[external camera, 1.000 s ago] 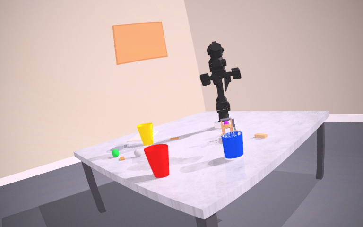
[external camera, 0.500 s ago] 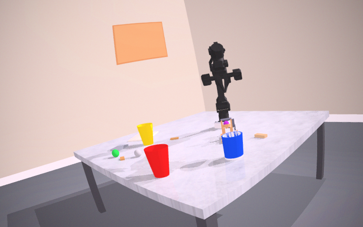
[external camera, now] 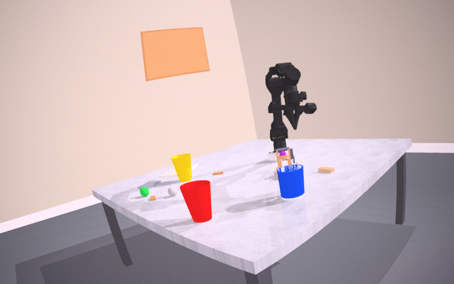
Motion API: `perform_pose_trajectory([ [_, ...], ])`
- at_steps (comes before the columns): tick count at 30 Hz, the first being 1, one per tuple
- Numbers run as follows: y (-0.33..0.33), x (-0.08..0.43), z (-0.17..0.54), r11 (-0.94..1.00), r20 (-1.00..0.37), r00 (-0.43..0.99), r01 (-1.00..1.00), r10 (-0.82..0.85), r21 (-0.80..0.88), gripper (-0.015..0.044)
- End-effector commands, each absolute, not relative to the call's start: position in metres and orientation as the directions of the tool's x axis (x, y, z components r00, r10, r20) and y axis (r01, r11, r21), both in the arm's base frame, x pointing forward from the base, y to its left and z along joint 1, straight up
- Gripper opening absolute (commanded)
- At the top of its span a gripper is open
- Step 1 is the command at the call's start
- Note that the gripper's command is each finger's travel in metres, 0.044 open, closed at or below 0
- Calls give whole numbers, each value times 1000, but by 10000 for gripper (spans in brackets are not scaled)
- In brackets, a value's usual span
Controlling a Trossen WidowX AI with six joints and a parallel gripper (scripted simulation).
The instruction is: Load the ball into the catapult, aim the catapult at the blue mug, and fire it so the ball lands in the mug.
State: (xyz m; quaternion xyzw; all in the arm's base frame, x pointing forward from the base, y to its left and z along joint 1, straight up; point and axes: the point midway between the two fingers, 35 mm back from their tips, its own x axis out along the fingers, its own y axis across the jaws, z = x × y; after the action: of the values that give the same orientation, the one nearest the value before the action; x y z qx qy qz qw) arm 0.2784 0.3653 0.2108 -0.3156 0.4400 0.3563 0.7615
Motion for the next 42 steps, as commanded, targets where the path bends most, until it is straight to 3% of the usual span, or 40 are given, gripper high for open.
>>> perform_pose_trajectory([
  [1,359,258,197,468,-918,341,-857,201,-216,0],
  [23,305,169,143,-53,-936,322,-947,-141,-318,0],
  [42,235,115,123,-562,-805,432,-813,-407,-153,0],
])
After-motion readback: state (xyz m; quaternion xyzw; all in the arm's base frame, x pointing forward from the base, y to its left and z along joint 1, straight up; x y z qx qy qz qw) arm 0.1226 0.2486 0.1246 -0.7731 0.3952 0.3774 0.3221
